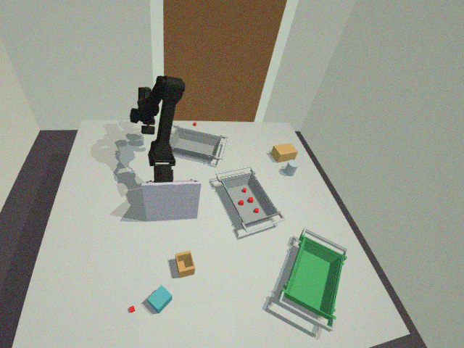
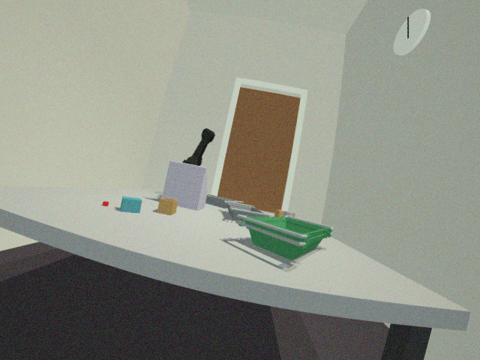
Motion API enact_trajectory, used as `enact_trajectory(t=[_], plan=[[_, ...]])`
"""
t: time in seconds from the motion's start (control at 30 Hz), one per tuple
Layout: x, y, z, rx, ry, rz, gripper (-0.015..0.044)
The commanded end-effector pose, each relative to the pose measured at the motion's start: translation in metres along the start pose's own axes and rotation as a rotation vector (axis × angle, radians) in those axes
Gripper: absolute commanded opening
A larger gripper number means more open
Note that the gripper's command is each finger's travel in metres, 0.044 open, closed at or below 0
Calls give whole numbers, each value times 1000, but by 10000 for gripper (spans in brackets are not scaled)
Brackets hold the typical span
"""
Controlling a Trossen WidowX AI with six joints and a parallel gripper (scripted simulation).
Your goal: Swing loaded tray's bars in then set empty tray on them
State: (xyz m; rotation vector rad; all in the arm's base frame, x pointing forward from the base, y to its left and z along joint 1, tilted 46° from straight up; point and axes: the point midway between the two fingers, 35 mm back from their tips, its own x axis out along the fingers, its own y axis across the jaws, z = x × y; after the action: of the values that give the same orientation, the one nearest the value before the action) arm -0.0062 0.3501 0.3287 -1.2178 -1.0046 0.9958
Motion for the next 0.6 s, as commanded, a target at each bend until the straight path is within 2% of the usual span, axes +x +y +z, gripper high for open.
enact_trajectory(t=[0.0,0.1,0.3,0.57], plan=[[27,1,-51,72,103,41,83],[38,2,-91,130,177,64,83],[31,-9,-164,212,387,7,83],[24,29,-256,448,570,138,83]])
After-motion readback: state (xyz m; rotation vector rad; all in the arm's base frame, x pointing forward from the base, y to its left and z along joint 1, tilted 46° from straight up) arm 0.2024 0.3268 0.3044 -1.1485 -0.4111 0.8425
